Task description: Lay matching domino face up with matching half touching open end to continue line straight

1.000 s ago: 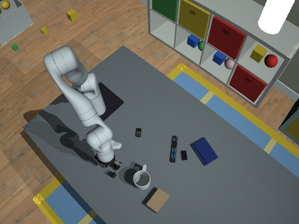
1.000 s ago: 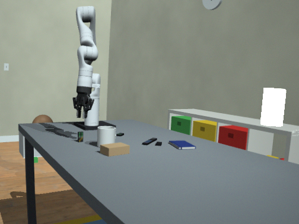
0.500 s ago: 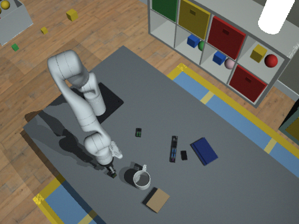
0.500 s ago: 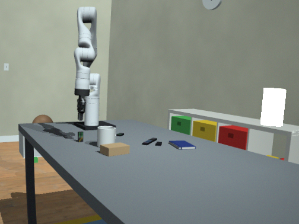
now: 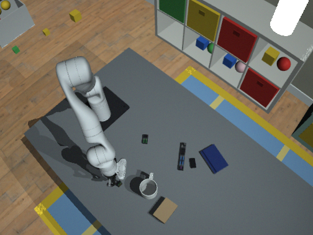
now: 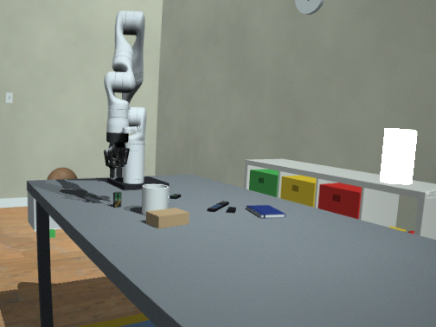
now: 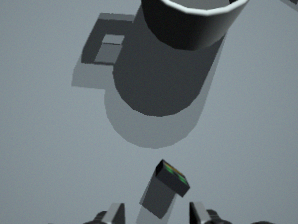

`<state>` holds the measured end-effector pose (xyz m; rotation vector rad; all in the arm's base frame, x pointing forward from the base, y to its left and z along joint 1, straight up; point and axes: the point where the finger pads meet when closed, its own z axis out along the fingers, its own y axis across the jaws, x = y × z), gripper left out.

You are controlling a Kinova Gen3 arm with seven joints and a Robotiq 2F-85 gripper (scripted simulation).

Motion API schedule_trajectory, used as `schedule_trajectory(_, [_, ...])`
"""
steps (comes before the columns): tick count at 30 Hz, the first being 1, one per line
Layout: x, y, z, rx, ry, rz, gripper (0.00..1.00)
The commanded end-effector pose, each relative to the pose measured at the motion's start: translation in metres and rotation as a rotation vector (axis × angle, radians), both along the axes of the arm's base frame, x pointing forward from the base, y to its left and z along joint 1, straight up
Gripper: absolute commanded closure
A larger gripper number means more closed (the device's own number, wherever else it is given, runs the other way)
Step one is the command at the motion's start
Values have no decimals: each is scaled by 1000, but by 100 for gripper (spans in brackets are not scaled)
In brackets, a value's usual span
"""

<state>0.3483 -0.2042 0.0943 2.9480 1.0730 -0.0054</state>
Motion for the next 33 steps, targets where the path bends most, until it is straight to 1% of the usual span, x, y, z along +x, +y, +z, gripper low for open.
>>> schedule_trajectory(1, [3, 5, -3, -1, 16, -112, 53])
schedule_trajectory(2, [3, 5, -3, -1, 16, -112, 53])
schedule_trajectory(7, [7, 3, -4, 2, 13, -310, 53])
schedule_trajectory(11, [9, 2, -5, 5, 11, -440, 53])
schedule_trajectory(17, [13, 1, -6, 7, 7, -579, 53])
schedule_trajectory(19, [13, 1, -6, 7, 7, -579, 53])
schedule_trajectory(26, [15, 0, -6, 8, 3, -659, 53])
schedule_trajectory(33, [16, 0, -6, 8, 2, -676, 53])
